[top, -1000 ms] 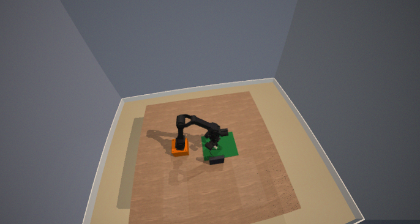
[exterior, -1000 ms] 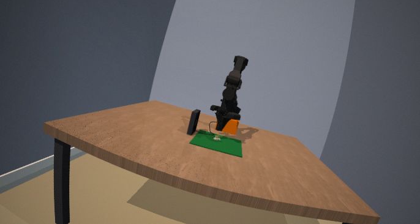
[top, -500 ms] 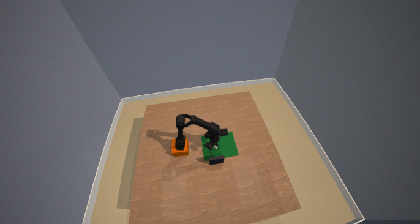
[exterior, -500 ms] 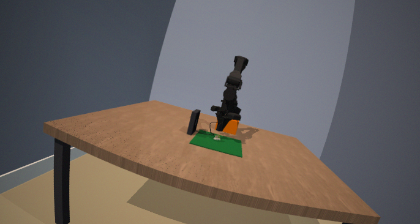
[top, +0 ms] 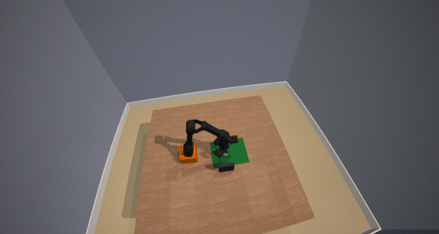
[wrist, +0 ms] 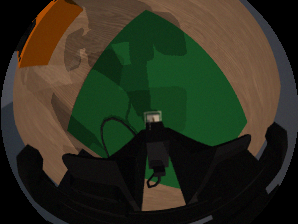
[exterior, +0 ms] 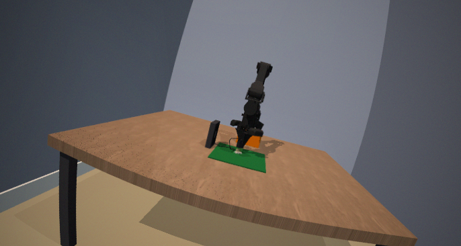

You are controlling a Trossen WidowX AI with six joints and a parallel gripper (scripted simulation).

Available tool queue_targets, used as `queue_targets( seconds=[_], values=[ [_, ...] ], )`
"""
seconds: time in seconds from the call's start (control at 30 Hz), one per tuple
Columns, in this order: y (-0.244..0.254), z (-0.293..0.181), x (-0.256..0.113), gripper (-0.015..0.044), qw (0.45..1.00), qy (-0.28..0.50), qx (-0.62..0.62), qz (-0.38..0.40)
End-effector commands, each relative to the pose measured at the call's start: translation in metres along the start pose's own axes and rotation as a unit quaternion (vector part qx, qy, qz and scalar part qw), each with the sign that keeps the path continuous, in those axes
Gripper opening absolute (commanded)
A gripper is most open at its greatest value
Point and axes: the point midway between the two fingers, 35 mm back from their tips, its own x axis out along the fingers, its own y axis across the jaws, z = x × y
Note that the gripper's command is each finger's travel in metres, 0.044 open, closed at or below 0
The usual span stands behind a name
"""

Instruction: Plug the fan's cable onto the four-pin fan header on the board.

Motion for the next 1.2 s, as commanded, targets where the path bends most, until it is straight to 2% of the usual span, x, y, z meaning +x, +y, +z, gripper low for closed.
queue_targets(
  seconds=[0.0, 1.17],
  values=[
    [-0.0004, 0.0004, 0.0007, 0.0, 1.0, -0.001, 0.002, -0.001],
    [-0.0004, 0.0005, 0.0053, 0.0, 1.0, -0.001, 0.002, -0.001]
  ],
)
